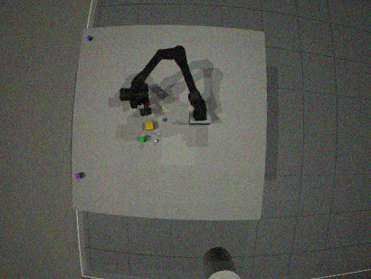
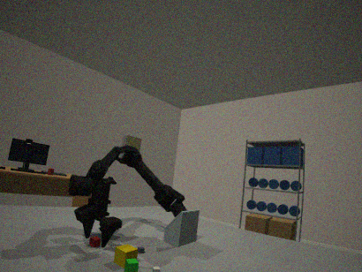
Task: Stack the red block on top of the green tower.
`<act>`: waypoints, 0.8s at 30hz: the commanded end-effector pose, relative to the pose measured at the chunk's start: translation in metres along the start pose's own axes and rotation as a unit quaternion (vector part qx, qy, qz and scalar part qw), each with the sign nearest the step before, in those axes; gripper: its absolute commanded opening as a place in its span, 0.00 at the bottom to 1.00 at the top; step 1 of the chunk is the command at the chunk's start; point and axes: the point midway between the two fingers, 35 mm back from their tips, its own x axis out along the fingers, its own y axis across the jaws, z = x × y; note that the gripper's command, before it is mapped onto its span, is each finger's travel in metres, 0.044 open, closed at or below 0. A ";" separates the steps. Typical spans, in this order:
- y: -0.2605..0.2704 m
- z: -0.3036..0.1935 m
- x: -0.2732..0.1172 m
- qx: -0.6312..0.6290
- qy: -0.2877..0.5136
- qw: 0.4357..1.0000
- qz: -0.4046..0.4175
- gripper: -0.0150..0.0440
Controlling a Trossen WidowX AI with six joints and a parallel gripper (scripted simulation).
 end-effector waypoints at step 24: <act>0.000 -0.001 0.005 -0.002 0.001 1.000 -0.003 0.51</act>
